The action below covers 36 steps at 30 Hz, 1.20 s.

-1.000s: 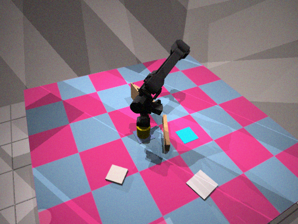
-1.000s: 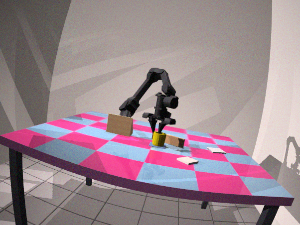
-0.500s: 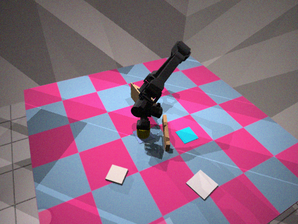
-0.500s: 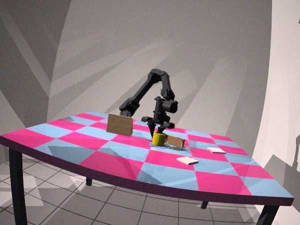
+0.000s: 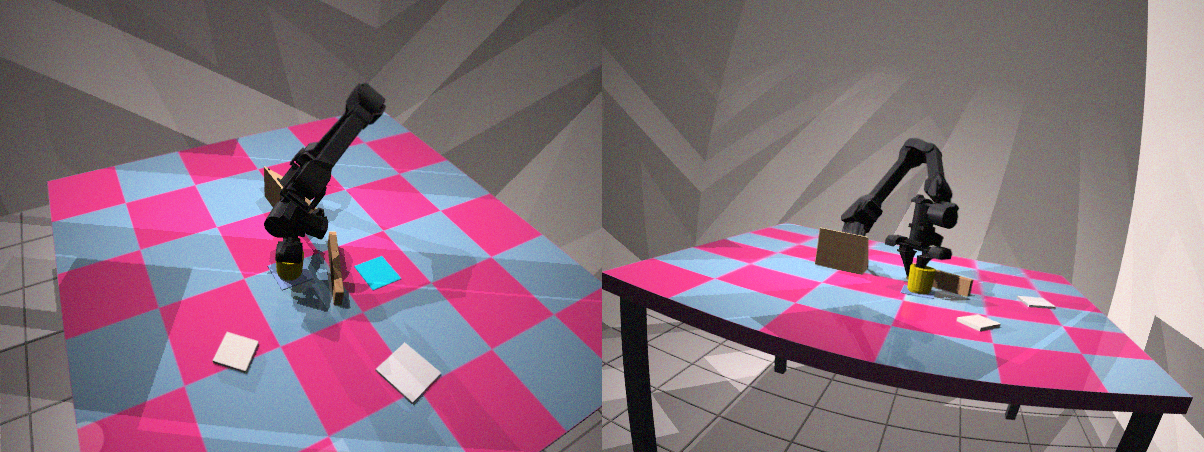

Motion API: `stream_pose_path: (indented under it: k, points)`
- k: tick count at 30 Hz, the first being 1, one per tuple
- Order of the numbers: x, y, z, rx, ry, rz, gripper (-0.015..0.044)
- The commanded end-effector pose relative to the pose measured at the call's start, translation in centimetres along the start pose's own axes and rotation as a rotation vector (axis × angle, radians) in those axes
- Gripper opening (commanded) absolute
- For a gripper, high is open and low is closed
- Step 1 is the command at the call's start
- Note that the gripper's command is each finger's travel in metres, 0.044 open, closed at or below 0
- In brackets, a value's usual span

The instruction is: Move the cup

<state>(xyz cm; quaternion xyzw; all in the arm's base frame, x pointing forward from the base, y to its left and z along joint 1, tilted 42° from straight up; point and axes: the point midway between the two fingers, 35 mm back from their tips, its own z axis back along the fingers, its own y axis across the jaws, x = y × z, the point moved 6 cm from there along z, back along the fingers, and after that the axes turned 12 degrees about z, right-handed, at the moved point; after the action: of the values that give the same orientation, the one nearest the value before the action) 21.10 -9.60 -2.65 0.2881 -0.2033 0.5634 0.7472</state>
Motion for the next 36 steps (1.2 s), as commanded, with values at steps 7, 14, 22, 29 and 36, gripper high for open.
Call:
stream_pose_path:
  k: [7, 14, 22, 29, 36]
  points:
    - [0.0, 0.0, 0.0, 0.000, 0.000, 0.000, 0.0060]
    - [0.0, 0.0, 0.0, 0.000, 0.000, 0.000, 0.0013]
    - [-0.1, -0.2, 1.6, 0.000, 0.000, -0.002, 0.0000]
    - [-0.1, -0.2, 4.2, 0.000, -0.001, -0.005, 0.0000]
    - [-0.1, 0.0, 6.7, 0.001, -0.003, -0.007, 0.0000]
